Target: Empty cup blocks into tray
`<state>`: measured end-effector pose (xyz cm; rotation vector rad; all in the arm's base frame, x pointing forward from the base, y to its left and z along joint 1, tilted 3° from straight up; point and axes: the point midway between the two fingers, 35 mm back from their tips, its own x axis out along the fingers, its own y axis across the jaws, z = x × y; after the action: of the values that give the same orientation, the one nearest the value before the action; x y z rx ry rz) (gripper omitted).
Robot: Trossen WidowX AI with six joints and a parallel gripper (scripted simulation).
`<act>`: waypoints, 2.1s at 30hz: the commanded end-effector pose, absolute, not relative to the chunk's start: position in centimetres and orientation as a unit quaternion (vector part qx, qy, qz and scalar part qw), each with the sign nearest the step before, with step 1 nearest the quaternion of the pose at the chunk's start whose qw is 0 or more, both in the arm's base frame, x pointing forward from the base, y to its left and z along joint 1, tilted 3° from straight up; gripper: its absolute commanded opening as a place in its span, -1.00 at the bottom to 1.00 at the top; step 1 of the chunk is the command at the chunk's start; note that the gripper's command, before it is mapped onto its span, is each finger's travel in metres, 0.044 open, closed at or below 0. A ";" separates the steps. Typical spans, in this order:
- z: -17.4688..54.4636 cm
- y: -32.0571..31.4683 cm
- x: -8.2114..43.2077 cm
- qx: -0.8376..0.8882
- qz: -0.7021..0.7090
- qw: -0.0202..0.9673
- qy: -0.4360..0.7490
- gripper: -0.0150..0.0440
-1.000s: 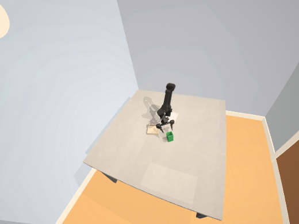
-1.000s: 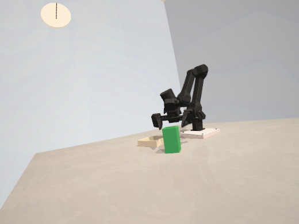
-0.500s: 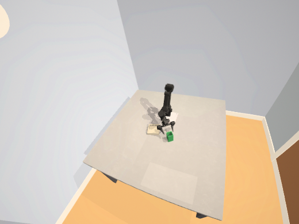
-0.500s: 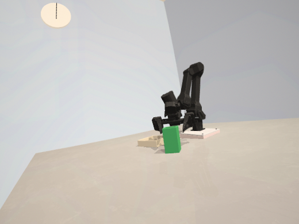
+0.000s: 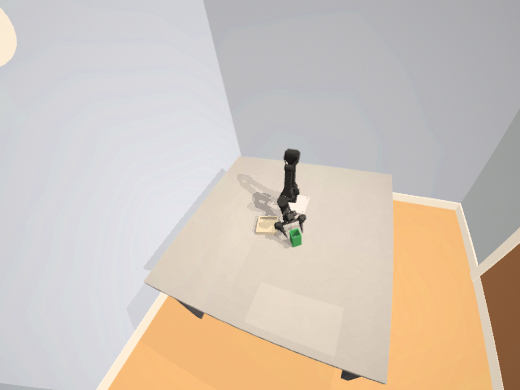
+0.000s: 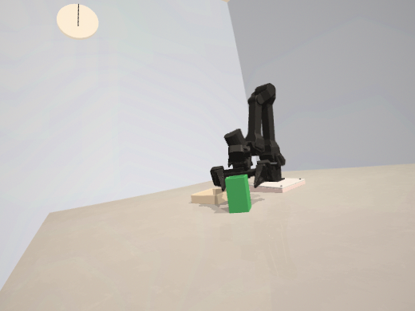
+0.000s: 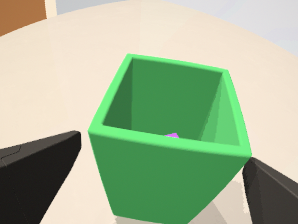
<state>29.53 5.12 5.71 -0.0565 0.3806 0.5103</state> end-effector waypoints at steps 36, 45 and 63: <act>4.5 6.8 32.9 -0.026 0.249 0.951 0.184 0.50; 4.5 6.8 32.9 -0.026 0.249 0.951 0.184 0.29; 6.8 6.8 32.7 -0.026 0.249 0.951 0.184 -0.49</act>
<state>32.49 6.84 6.04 -0.0549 0.3812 0.5106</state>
